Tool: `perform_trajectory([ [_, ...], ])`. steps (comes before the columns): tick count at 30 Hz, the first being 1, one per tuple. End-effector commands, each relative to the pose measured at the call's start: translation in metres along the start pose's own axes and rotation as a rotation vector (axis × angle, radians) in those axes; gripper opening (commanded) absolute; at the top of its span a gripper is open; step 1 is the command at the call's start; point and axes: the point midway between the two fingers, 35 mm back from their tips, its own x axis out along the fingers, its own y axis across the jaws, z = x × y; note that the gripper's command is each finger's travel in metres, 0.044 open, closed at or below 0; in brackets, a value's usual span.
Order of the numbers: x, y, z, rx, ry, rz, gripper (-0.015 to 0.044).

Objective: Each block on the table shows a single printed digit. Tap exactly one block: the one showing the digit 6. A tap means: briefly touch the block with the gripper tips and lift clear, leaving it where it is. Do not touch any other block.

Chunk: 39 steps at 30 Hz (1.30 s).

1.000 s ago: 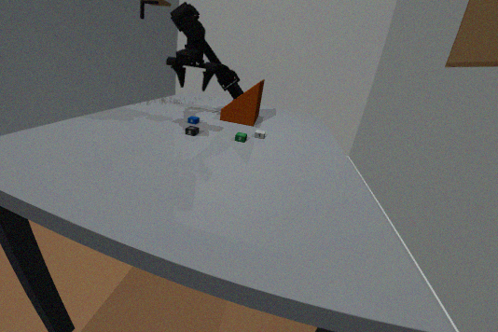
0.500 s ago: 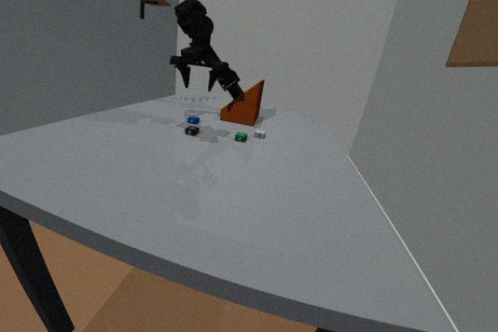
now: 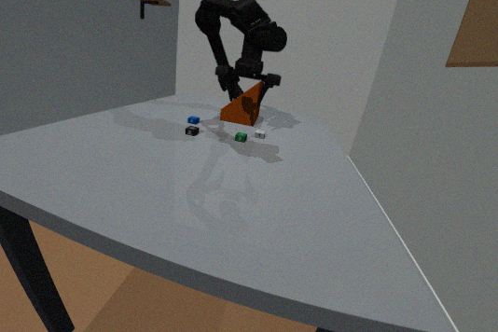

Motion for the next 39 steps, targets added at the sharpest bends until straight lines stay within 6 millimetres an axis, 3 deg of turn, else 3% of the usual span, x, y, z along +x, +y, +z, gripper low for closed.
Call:
perform_trajectory([
  [1,-0.003,0.006,0.004,0.025,-0.011,0.013,0.0400],
  [20,-0.003,0.006,0.004,0.025,-0.011,0.013,0.0400],
  [22,-0.004,0.015,-0.007,0.024,-0.011,0.015,0.0400],
  [26,-0.003,0.048,-0.063,0.023,-0.009,0.016,0.0400],
  [39,-0.003,0.049,-0.066,0.023,-0.008,0.016,0.0400],
])
